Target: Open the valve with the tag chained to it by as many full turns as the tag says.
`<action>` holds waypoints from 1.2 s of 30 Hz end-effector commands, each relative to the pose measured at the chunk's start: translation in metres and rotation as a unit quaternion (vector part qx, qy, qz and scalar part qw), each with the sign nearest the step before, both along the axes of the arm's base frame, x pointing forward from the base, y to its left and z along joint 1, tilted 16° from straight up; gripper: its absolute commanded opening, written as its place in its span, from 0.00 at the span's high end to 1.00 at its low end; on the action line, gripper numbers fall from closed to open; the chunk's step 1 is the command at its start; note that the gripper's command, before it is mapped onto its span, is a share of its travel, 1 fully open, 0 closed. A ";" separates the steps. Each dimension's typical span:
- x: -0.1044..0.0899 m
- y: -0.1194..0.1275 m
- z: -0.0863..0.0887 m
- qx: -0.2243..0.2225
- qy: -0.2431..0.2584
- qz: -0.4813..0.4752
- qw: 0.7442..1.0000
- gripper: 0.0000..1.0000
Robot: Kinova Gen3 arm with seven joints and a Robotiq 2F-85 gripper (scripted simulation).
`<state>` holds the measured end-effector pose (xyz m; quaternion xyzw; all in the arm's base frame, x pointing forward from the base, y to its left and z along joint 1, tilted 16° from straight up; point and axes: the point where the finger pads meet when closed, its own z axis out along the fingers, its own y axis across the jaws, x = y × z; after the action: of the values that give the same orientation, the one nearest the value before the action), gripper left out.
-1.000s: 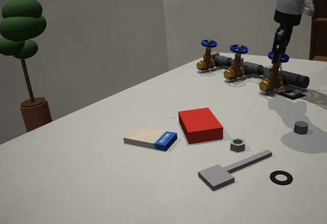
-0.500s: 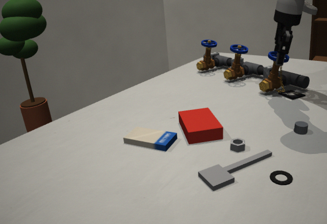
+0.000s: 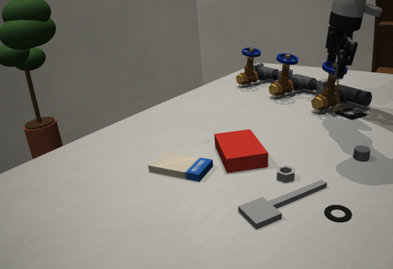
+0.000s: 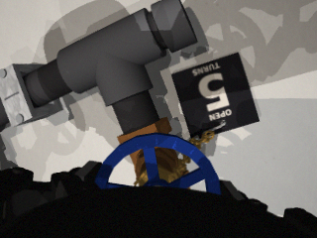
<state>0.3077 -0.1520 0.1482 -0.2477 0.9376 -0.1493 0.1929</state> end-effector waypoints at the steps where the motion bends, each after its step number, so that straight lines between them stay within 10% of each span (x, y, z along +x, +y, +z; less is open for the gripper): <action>1: 0.000 0.000 0.000 -0.014 -0.006 0.013 1.000 0.29; 22: 0.000 0.000 0.000 -0.027 0.000 0.037 0.999 0.29; 23: 0.000 0.000 0.000 -0.027 0.000 0.037 0.999 0.00; 36: 0.000 0.000 0.000 -0.027 0.000 0.037 0.999 0.00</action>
<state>0.3078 -0.1521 0.1483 -0.2878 0.9244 -0.1629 0.1901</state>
